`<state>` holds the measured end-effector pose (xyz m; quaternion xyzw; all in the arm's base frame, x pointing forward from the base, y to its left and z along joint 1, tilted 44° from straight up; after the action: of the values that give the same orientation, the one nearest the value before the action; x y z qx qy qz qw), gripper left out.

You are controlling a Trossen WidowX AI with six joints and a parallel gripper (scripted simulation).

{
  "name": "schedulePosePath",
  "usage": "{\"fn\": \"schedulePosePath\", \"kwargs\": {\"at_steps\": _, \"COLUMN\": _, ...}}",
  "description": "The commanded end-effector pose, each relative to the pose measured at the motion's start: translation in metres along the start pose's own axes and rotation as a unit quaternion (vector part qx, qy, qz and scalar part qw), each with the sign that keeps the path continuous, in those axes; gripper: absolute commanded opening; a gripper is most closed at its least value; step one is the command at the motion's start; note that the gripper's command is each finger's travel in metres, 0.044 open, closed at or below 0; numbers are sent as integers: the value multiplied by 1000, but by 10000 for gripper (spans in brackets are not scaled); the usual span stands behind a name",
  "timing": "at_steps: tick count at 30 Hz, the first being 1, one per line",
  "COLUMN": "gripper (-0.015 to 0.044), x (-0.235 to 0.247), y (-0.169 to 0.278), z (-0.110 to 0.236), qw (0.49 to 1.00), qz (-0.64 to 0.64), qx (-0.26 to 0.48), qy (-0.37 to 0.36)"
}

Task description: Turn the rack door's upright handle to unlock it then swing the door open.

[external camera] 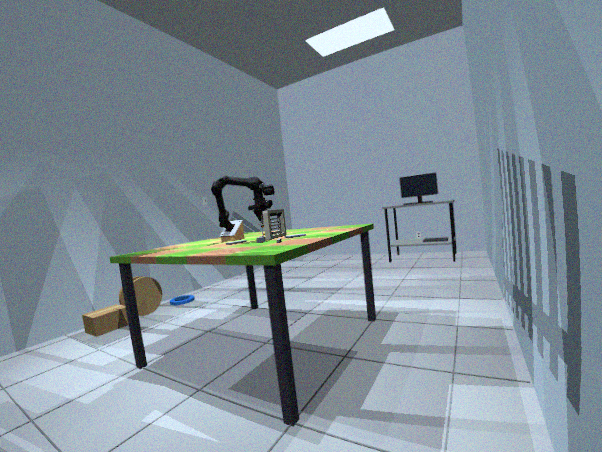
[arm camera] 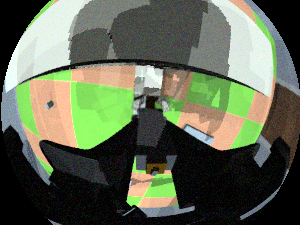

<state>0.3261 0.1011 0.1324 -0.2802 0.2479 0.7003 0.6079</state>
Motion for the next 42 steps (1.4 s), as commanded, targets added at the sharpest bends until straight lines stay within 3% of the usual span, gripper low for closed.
{"fn": "schedulePosePath", "kwargs": {"at_steps": 1, "gripper": 11, "x": 0, "y": 0, "z": 0, "qw": 1000, "qz": -2, "qx": 0, "qy": 1}}
{"fn": "schedulePosePath", "kwargs": {"at_steps": 10, "gripper": 11, "x": 0, "y": 0, "z": 0, "qw": 979, "qz": -205, "qx": -1, "qy": 1}}
{"fn": "schedulePosePath", "kwargs": {"at_steps": 20, "gripper": 11, "x": 0, "y": 0, "z": -1, "qw": 899, "qz": -439, "qx": -2, "qy": -4}}
{"fn": "schedulePosePath", "kwargs": {"at_steps": 29, "gripper": 11, "x": 0, "y": 0, "z": -1, "qw": 781, "qz": -625, "qx": -1, "qy": -2}}
{"fn": "schedulePosePath", "kwargs": {"at_steps": 40, "gripper": 11, "x": 0, "y": 0, "z": -1, "qw": 589, "qz": -808, "qx": -1, "qy": 0}}
{"fn": "schedulePosePath", "kwargs": {"at_steps": 42, "gripper": 11, "x": 0, "y": 0, "z": -1, "qw": 576, "qz": -818, "qx": -1, "qy": 0}}
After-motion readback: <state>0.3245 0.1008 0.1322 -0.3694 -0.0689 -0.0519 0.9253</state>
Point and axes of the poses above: the point midway between the two fingers, 35 mm back from their tips, its own z axis back along the fingers, its own x axis across the jaws, y = z × x, the point moved 7 cm from there along z, back along the fingers, and after that the axes turned 7 degrees about -z, right-handed, at the moved point
